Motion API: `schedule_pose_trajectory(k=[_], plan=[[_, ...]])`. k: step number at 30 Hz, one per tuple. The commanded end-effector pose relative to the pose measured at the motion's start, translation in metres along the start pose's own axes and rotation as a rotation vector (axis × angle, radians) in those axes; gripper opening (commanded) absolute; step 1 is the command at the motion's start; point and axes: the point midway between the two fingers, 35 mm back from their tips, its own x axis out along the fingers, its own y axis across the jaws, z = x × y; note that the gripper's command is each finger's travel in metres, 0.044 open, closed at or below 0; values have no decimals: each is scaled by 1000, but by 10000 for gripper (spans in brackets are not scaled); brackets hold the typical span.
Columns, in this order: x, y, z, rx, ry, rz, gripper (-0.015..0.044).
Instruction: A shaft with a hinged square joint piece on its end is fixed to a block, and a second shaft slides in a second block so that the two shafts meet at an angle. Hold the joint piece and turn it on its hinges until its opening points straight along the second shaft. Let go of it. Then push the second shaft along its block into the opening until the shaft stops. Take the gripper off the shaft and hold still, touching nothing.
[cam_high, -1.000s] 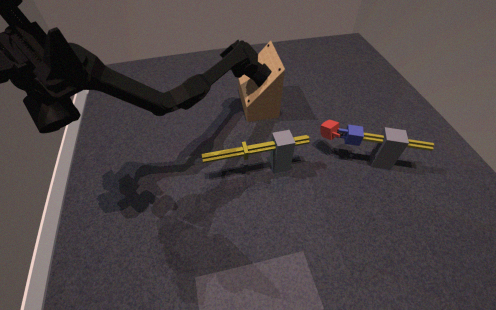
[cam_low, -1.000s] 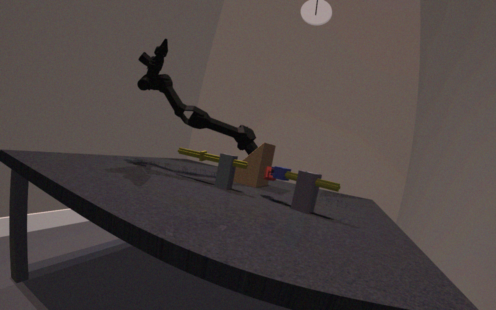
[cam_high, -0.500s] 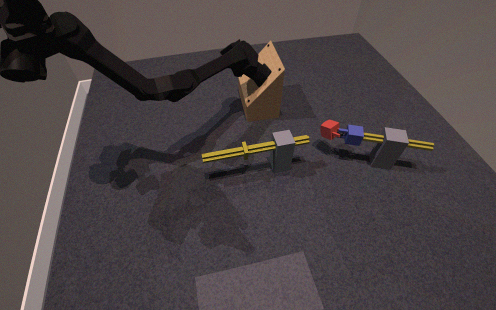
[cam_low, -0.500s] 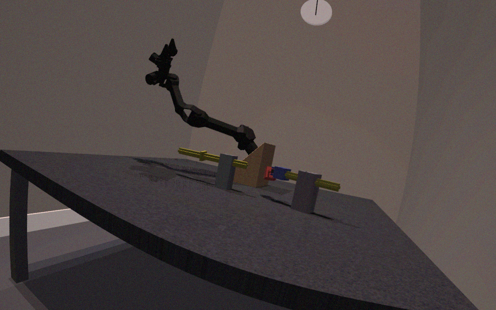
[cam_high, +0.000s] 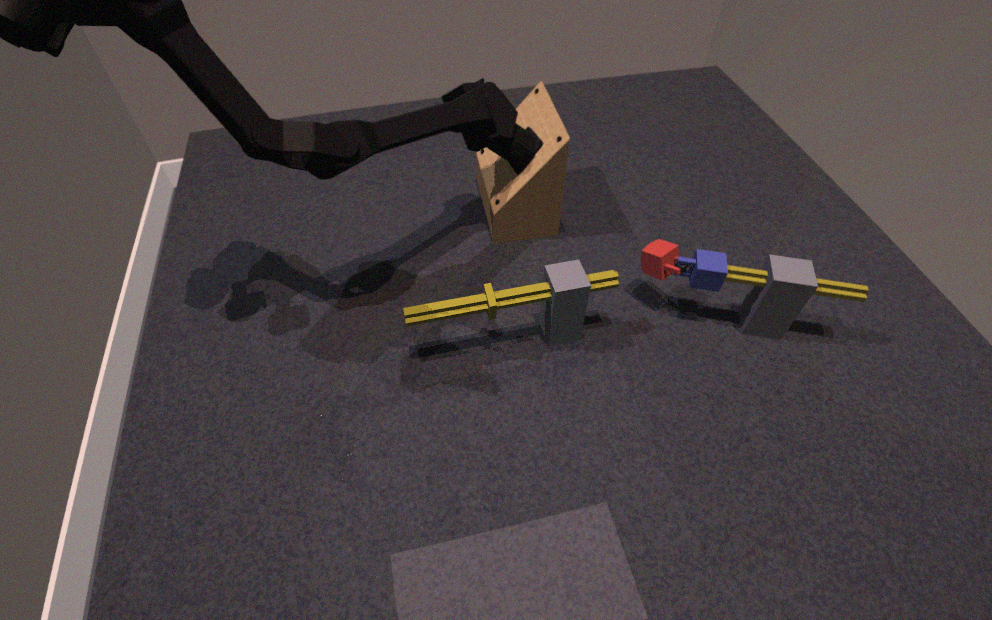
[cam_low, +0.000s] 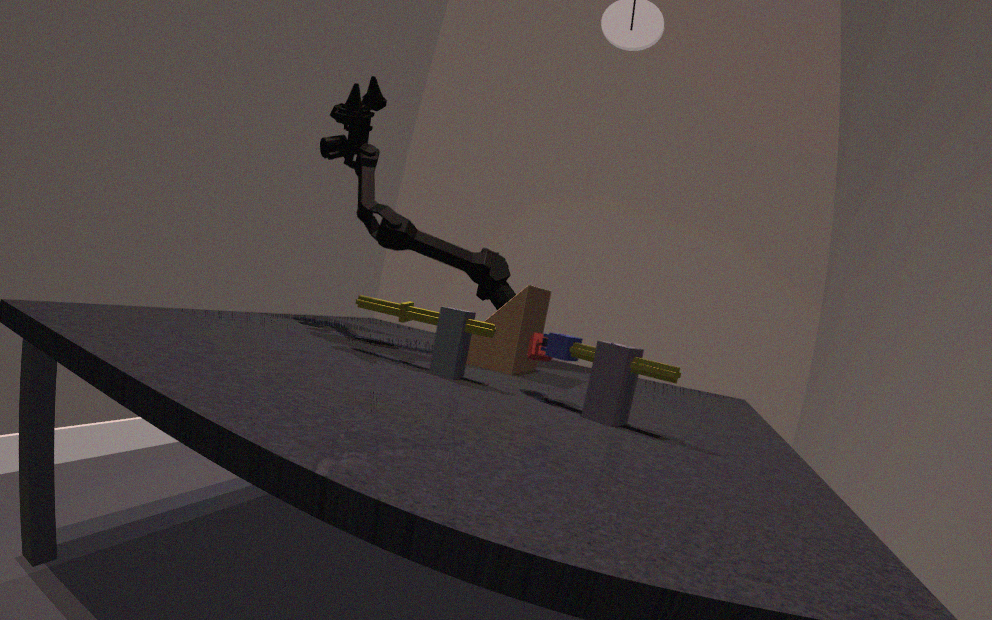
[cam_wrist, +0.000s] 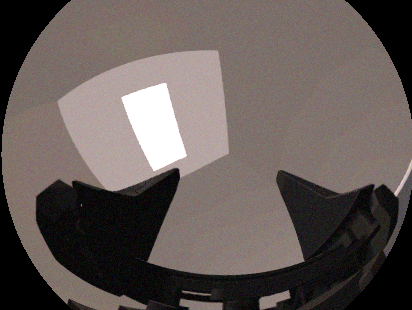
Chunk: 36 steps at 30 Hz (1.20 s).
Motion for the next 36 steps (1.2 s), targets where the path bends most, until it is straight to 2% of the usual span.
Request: schedule_pose_trajectory(k=[1, 22, 36], plan=[[-1, 25, -10, -51, -17, 9, 440], [12, 120, -88, -259, -64, 52, 440], [38, 135, -147, -472, -26, -7, 440]])
